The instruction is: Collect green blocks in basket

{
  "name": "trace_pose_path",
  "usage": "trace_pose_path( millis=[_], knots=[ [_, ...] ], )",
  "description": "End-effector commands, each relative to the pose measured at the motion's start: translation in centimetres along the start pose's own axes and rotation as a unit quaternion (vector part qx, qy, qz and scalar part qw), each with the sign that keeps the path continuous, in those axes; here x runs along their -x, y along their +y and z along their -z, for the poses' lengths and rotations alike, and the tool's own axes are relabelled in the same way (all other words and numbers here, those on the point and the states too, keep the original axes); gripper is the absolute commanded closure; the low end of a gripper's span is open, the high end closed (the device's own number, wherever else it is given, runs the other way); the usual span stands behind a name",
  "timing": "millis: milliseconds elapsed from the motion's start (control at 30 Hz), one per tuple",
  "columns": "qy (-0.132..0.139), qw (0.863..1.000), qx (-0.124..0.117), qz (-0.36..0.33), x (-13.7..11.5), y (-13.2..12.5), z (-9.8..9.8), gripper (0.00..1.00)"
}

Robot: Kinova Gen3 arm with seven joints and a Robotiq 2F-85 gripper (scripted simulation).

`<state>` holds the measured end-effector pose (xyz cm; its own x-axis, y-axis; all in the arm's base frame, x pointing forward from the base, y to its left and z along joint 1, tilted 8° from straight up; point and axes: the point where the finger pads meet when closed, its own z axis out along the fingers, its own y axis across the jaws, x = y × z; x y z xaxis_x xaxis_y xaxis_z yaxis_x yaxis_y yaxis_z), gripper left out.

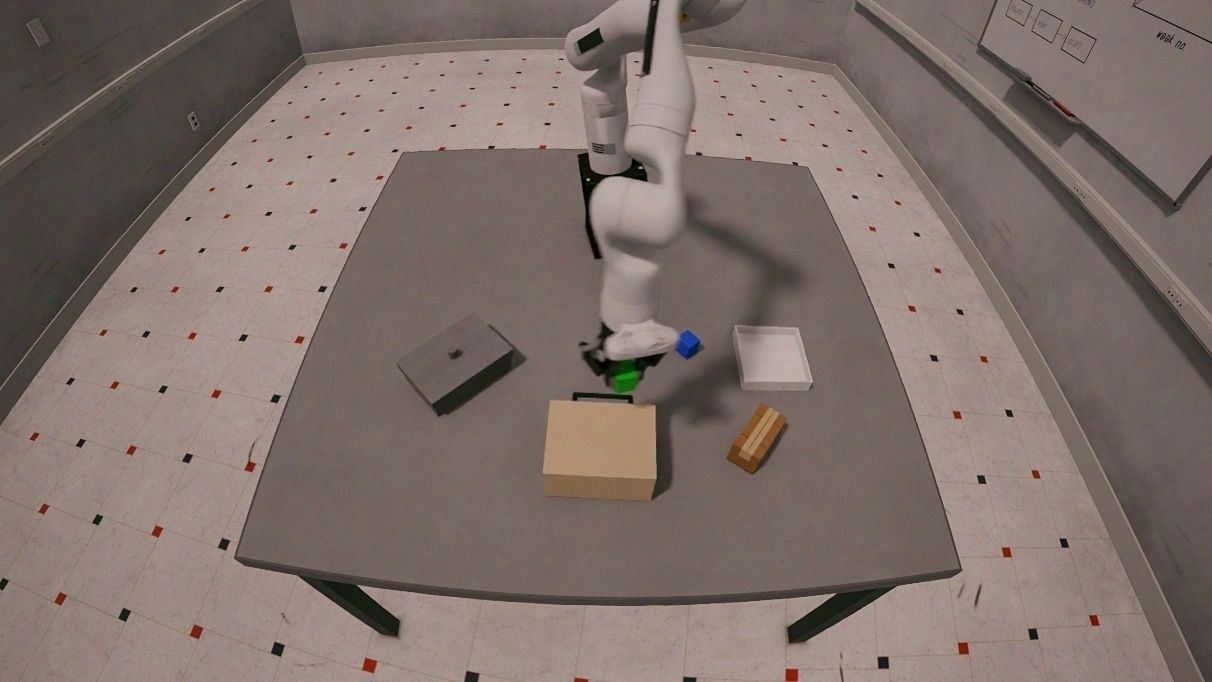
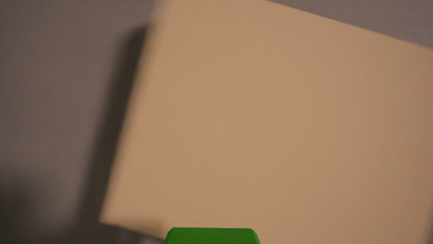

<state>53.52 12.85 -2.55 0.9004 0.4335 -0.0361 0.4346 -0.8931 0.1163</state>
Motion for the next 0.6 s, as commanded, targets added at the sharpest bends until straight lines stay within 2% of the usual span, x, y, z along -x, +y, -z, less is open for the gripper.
trace_pose_path(
  millis=[0, 67, 100, 267, 400, 567],
  knots=[
    [0.002, 0.994, -0.001, 0.111, -0.7, -4.0, 0.0, 0.90],
    [0.002, 0.994, -0.001, 0.111, -0.7, -4.0, 0.0, 0.90],
    [0.002, 0.991, 0.000, 0.136, -0.7, -4.9, 0.0, 0.90],
    [0.002, 0.966, 0.001, 0.259, -0.9, -9.5, 0.0, 0.90],
    [0.002, 0.935, 0.002, 0.354, -0.8, -13.2, 0.0, 0.90],
    [0.002, 0.885, 0.004, 0.465, -0.3, -17.6, -0.1, 0.90]
  ],
)
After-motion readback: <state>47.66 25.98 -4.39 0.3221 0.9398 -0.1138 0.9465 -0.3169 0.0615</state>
